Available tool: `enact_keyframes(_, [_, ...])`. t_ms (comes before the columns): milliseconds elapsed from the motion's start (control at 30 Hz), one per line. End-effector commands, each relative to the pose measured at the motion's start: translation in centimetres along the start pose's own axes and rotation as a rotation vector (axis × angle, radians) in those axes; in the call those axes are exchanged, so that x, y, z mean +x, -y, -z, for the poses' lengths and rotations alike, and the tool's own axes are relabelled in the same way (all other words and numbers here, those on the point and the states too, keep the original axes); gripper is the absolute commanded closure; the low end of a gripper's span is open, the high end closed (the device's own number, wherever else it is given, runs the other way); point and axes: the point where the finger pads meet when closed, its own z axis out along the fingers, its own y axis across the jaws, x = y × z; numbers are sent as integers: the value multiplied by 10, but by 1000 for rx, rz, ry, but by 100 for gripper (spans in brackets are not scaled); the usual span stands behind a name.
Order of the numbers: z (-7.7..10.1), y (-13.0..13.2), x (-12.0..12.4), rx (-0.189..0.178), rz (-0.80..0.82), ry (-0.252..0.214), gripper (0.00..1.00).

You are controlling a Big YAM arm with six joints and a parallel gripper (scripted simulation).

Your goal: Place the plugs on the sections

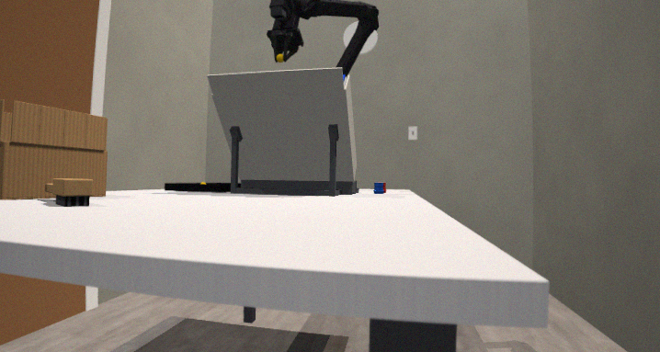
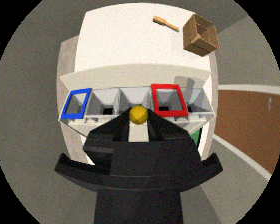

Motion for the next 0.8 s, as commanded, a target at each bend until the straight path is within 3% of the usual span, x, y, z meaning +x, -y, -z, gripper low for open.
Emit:
enact_keyframes(0, [-2,-9,-22,-16,23,20,100])
enact_keyframes(767, [-7,-14,-33,-16,24,20,100])
